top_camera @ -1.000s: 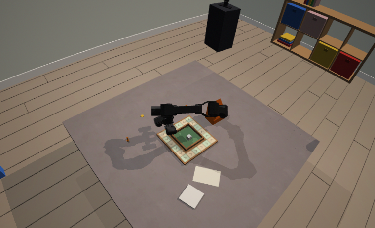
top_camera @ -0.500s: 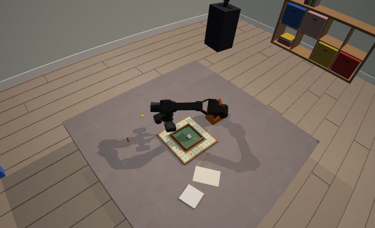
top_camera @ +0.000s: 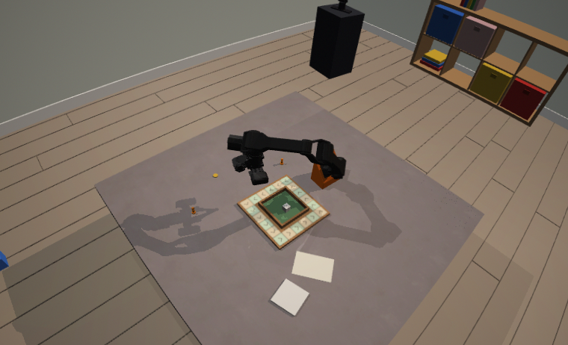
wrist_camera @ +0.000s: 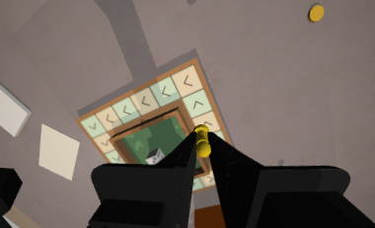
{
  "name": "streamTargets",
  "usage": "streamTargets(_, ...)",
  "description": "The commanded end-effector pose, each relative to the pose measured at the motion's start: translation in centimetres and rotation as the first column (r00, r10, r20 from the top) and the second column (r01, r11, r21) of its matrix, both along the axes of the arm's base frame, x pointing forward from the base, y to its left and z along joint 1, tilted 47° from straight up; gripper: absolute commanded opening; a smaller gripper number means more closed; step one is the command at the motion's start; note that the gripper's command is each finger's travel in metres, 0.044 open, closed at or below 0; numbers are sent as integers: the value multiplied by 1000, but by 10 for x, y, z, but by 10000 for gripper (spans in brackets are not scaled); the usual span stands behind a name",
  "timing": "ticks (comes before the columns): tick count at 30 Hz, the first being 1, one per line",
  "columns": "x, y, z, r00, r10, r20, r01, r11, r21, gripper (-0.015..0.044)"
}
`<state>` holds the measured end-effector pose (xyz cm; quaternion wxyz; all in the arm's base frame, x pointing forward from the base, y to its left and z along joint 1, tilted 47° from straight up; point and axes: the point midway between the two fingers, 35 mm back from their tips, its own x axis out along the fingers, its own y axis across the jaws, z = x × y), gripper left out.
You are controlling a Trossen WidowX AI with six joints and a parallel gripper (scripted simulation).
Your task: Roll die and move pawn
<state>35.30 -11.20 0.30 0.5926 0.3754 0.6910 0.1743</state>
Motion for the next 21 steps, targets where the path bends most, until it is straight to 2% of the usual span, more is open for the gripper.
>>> streamTargets(1, -2, -9, 10, 1000, 9, 4, -9, 1000, -5, 0)
streamTargets(5, 3, 0, 11, 1000, 8, 4, -8, 1000, -8, 0)
streamTargets(21, 32, 109, 26, 1000, 8, 6, -8, 1000, 1, 0)
